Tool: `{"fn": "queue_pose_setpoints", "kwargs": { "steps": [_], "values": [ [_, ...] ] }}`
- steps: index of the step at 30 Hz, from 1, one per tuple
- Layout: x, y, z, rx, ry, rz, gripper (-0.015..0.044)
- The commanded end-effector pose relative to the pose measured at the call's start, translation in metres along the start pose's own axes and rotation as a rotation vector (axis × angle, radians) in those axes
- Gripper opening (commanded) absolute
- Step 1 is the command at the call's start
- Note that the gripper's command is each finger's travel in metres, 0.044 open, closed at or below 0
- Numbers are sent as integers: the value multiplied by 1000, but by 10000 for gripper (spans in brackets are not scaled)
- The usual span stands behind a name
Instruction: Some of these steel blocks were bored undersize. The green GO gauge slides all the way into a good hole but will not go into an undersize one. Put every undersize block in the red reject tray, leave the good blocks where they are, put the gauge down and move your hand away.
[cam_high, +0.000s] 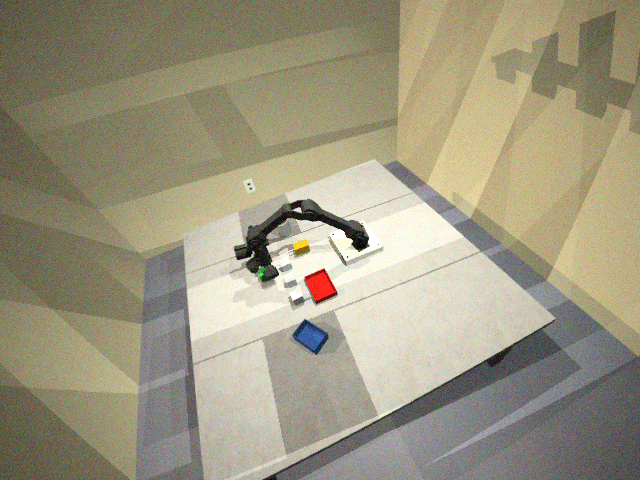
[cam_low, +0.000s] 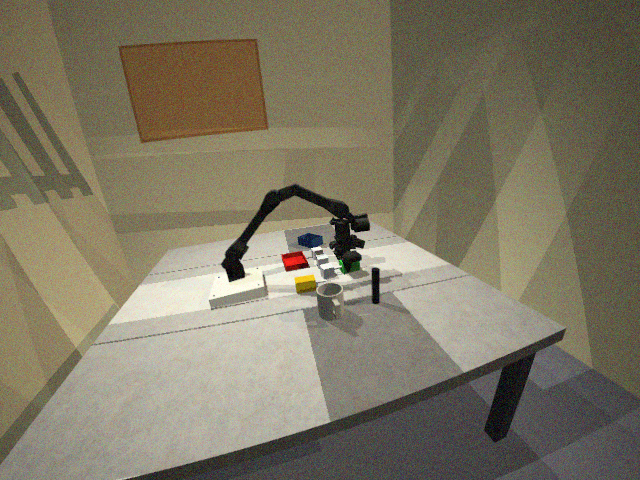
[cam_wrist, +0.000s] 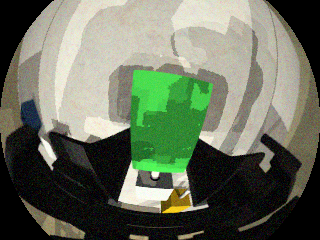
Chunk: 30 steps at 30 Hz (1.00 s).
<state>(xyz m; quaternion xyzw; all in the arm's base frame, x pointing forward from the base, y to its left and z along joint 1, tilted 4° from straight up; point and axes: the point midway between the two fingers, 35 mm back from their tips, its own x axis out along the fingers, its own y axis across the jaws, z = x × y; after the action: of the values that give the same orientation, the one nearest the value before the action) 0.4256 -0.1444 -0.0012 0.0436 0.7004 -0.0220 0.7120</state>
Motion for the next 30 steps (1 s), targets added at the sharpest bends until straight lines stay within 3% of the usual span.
{"fn": "queue_pose_setpoints", "kwargs": {
  "steps": [1, 30],
  "values": [
    [0, 0, 1, -1, -1, -1, 0],
    [-4, 0, 12, 0, -12, 0, 0]
  ]
}}
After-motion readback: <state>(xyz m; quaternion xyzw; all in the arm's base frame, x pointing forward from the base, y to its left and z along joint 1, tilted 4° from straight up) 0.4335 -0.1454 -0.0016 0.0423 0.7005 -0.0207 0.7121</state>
